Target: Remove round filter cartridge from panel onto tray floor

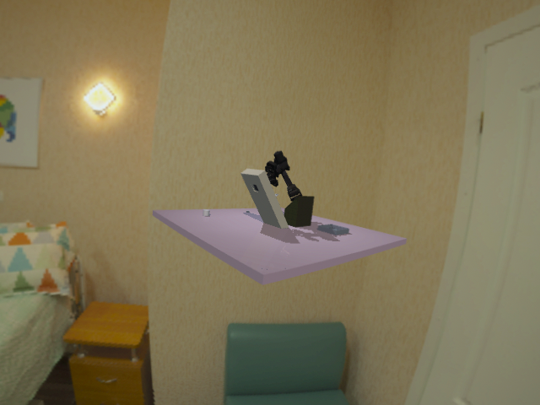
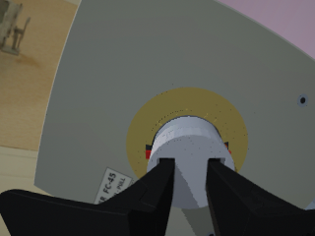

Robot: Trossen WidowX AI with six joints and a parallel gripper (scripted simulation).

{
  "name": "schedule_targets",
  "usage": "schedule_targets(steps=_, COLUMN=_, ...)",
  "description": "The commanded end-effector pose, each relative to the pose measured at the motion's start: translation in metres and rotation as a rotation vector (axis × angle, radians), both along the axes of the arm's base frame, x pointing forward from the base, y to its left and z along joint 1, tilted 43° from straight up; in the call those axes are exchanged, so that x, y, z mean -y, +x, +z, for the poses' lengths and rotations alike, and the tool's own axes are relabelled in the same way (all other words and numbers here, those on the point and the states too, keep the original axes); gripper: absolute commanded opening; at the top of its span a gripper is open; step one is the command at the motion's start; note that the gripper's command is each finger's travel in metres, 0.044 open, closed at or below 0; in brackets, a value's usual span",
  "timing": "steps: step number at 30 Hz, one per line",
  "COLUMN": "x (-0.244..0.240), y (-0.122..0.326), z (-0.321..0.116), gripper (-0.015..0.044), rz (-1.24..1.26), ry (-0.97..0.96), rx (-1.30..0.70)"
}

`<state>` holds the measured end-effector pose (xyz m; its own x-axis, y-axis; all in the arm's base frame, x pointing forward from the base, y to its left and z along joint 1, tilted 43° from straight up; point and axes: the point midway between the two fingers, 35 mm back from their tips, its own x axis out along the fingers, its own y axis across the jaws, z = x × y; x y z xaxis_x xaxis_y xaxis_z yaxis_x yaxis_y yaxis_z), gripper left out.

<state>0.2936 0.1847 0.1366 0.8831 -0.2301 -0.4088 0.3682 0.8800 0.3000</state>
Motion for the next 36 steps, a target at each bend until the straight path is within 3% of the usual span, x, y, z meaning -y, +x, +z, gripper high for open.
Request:
schedule_targets(steps=1, x=-0.008, y=-0.02, z=0.007, gripper=0.0, rz=0.026, ry=-0.011, rx=-0.011)
schedule_targets(steps=12, x=-0.008, y=-0.036, z=0.014, gripper=0.0, rz=0.037, ry=-0.031, rx=-0.008)
schedule_targets(steps=36, x=0.043, y=-0.061, z=-0.036, gripper=0.0, rz=0.037, ry=-0.032, rx=-0.009)
